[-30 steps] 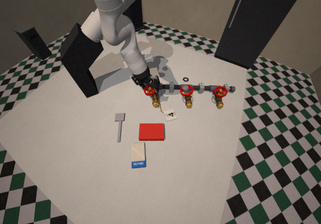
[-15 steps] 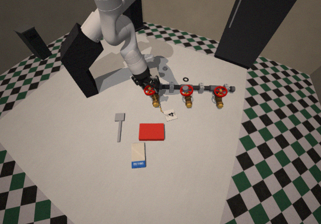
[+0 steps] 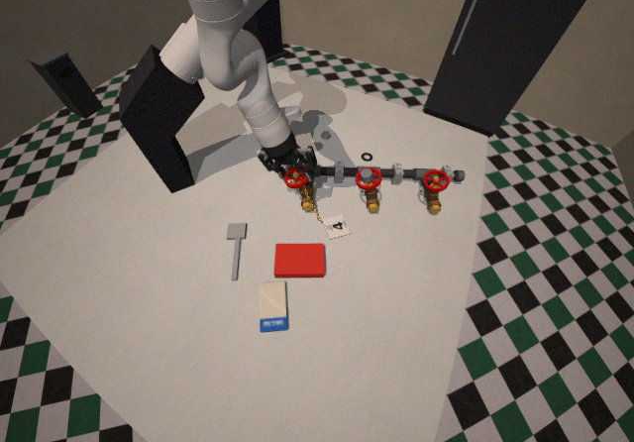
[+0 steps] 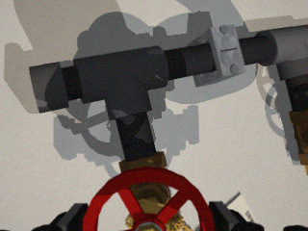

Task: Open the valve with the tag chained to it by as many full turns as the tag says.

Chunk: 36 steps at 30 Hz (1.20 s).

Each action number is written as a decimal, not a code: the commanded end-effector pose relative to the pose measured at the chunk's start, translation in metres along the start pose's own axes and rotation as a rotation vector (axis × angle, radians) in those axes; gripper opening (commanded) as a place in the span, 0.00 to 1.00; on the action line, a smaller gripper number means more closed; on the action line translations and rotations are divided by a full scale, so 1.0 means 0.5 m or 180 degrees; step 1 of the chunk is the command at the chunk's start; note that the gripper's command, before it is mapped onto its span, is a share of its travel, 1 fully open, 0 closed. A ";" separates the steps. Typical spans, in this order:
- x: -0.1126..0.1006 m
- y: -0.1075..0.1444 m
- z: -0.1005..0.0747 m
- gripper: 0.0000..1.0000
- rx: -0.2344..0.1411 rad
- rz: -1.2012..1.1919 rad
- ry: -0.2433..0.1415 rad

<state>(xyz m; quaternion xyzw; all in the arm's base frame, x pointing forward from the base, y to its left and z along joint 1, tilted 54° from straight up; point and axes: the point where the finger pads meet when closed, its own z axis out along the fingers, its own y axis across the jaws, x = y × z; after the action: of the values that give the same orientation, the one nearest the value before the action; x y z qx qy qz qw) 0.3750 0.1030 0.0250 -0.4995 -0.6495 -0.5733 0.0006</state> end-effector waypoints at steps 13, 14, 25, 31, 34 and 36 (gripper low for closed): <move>-0.001 0.002 0.001 0.75 -0.0001 -0.1142 -0.0008; -0.001 0.002 0.001 0.75 -0.0001 -0.1236 -0.0008; -0.001 0.002 0.001 0.75 0.0000 -0.2163 -0.0007; -0.001 0.002 0.001 0.75 0.0001 -0.2849 -0.0007; -0.001 0.002 0.001 0.75 0.0001 -0.2967 -0.0007; -0.001 0.002 0.001 0.75 0.0001 -0.3206 -0.0007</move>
<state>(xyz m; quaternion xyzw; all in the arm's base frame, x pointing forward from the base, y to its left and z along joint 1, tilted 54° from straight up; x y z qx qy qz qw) 0.3741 0.1025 0.0228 -0.1627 -0.8037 -0.5172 -0.2452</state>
